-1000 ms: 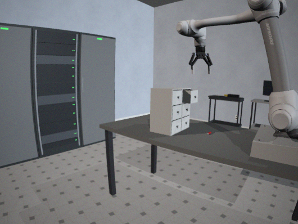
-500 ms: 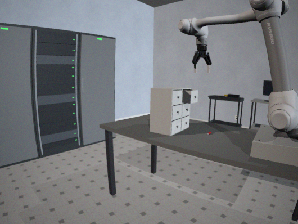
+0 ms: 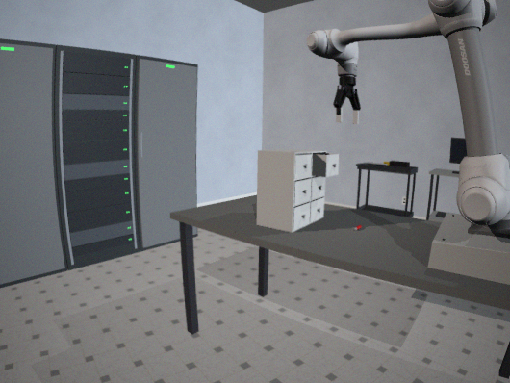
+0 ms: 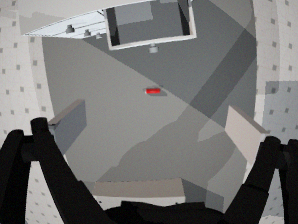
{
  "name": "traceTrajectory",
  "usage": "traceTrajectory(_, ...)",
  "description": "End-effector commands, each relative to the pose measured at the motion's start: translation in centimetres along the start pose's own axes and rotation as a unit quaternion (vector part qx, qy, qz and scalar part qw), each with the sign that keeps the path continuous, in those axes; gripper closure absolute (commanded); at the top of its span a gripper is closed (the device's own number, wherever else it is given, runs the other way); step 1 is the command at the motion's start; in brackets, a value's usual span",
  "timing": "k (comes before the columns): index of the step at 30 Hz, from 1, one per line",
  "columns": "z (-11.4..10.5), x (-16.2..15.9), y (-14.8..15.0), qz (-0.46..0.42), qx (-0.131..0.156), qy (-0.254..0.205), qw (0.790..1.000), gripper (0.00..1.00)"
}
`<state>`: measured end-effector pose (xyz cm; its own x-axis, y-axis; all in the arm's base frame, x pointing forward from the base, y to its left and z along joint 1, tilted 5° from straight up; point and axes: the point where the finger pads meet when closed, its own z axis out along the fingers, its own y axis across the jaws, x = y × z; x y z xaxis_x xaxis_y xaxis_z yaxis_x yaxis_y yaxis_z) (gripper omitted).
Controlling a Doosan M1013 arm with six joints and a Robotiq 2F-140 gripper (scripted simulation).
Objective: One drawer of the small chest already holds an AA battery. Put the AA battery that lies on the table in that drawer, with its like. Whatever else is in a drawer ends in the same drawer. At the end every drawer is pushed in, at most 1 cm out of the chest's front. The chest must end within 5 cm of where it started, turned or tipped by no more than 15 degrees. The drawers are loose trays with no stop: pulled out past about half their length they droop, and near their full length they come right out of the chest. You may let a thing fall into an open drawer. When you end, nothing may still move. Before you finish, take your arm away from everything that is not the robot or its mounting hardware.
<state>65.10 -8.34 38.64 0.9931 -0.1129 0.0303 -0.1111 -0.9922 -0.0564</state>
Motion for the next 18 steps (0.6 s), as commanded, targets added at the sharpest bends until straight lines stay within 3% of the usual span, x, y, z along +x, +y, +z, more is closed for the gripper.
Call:
traceTrajectory(1,-0.11,-0.1,0.02,-0.016,0.002,0.0,1.0,0.0)
traceTrajectory(18,-0.48,-0.47,0.1,-0.074,0.007,0.001,0.997,0.0)
